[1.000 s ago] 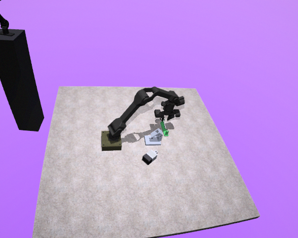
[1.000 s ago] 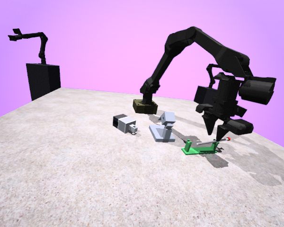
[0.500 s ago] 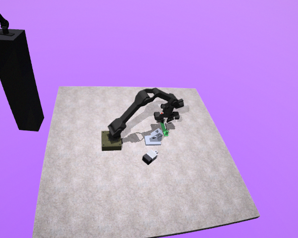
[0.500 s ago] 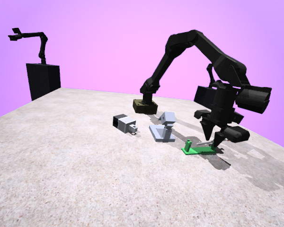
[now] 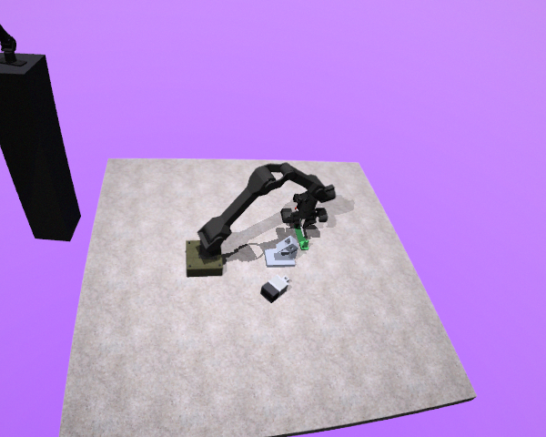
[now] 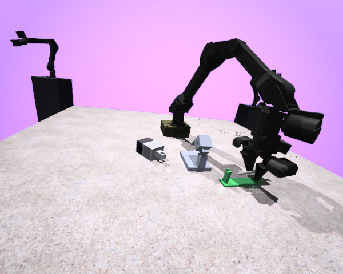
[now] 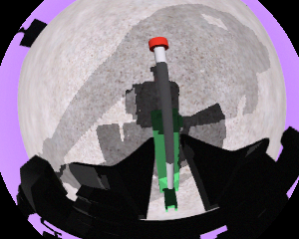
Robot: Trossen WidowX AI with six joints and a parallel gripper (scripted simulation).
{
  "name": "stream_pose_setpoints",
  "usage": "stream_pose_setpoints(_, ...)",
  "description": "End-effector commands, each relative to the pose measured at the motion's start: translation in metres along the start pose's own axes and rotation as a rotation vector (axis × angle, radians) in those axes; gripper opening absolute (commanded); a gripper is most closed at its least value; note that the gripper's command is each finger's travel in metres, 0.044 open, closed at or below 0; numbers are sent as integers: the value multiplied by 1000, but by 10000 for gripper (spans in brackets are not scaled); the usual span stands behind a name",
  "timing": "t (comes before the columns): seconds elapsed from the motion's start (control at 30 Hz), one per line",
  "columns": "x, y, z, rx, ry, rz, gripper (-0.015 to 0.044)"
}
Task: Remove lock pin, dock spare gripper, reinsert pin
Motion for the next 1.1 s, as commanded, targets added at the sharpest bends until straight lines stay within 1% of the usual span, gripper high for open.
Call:
stream_pose_setpoints(0.0,1,0,-1,-3,2,0,75)
stream_pose_setpoints(0.07,1,0,-1,-3,2,0,23)
stream_pose_setpoints(0.2,1,0,-1,-3,2,0,0)
stream_pose_setpoints(0.43,-2,0,0,-2,1,0,0)
stream_pose_setpoints(0.93,-29,4,2,-3,9,17,0)
stream_pose_setpoints(1.07,-25,4,1,-3,11,20,0)
Point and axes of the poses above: the point midway between the two fingers, 35 mm back from their tips, its own x axis out along the fingers, its own y axis across the jaws, z = x × y, the point moved 8 cm from there along -x, back along the fingers, and after that the axes turned 11 degrees about x, right-handed, at the moved point
